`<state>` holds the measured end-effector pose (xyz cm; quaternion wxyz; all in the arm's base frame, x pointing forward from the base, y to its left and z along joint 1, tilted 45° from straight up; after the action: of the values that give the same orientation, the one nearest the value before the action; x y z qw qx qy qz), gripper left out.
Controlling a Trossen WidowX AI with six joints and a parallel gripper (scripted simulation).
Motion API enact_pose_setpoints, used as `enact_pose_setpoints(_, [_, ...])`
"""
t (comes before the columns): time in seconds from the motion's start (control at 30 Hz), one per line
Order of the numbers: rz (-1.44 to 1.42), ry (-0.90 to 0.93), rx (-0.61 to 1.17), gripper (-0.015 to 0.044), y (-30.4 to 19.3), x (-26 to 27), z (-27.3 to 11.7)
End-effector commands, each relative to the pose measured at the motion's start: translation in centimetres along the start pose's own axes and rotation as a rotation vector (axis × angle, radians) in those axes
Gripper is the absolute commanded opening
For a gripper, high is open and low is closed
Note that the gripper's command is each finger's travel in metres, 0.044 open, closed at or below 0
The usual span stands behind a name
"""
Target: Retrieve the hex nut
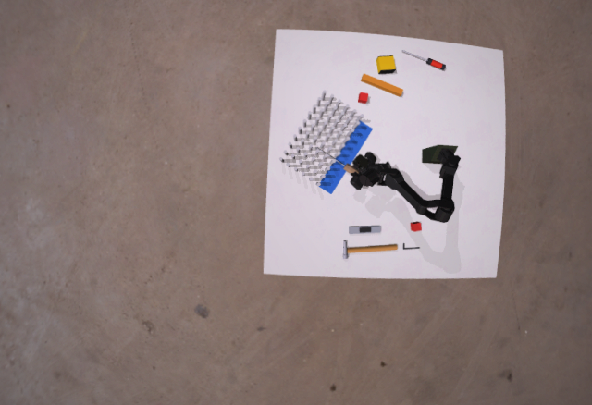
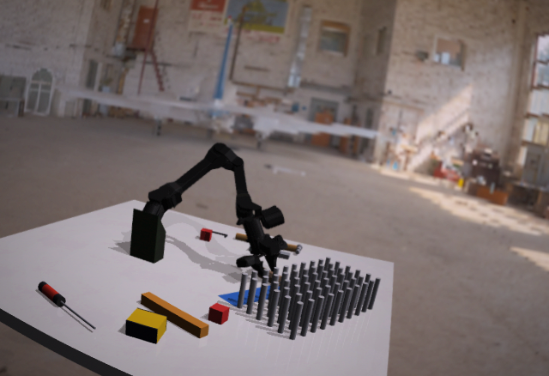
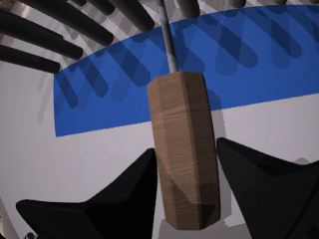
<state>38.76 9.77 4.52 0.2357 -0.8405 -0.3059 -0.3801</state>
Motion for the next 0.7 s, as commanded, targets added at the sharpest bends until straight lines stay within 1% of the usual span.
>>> enact_pose_setpoints(0.0, [0.004, 0.000, -0.005, 0.0000, -0.3, 0.0, -0.2])
enact_pose_setpoints(0.67, [0.004, -0.001, -0.004, 0.0000, -1.5, -0.2, -0.7])
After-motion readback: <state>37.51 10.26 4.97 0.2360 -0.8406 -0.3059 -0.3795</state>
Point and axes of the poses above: the point midway between the two fingers, 35 mm back from their tips, its own z axis out along the fingers, its own x axis across the jaws, y = z × x, the point moved 5 cm from there along -z, back along the fingers, and after that the axes turned 5 degrees about z, right-handed, at the moved point
